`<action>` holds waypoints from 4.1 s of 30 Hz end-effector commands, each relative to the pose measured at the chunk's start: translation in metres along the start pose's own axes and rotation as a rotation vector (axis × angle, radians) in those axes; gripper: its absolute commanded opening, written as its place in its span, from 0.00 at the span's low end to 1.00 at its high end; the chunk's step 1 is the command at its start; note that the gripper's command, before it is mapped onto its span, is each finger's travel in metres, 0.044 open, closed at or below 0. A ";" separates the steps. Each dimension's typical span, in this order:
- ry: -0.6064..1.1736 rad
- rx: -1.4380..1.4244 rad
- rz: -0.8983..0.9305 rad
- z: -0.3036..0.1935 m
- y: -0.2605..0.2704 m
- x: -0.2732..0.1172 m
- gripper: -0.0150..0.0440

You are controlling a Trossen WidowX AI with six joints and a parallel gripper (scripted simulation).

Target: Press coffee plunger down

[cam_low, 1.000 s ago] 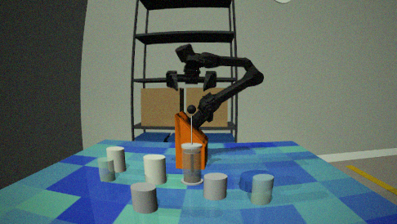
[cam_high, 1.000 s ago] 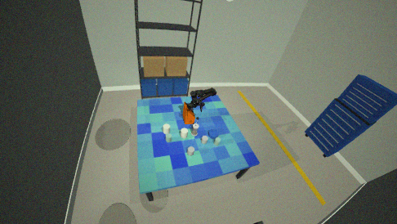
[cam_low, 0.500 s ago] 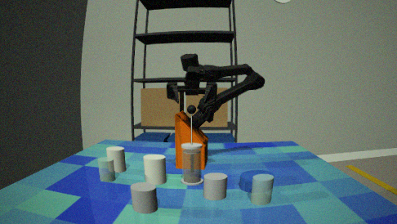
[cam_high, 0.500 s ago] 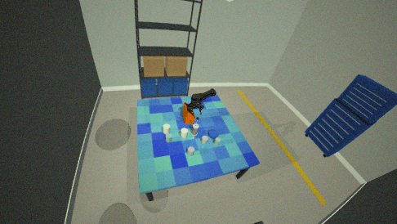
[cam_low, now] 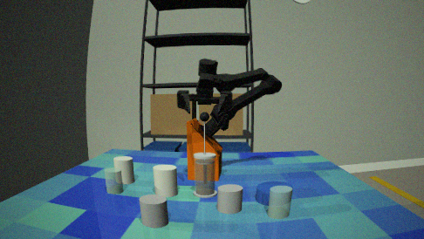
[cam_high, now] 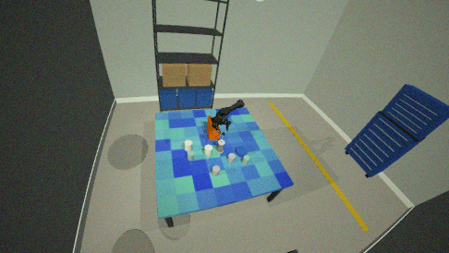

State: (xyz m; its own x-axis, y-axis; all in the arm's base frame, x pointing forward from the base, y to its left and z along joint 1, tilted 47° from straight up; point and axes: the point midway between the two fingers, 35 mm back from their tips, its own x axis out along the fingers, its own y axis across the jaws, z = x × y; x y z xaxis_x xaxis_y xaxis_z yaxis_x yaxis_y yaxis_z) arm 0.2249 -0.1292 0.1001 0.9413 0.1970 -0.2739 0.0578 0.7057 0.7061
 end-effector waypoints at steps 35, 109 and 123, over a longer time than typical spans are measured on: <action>-0.004 0.022 0.004 -0.007 0.000 0.020 0.46; -0.010 0.023 0.004 -0.067 -0.013 0.092 0.46; -0.010 0.023 0.005 -0.065 -0.014 0.094 0.46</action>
State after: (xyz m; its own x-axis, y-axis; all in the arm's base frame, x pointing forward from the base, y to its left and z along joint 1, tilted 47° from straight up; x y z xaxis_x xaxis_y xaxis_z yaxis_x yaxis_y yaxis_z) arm 0.2909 -0.0802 0.0259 0.9517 0.1735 -0.2532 0.0622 0.6989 0.7125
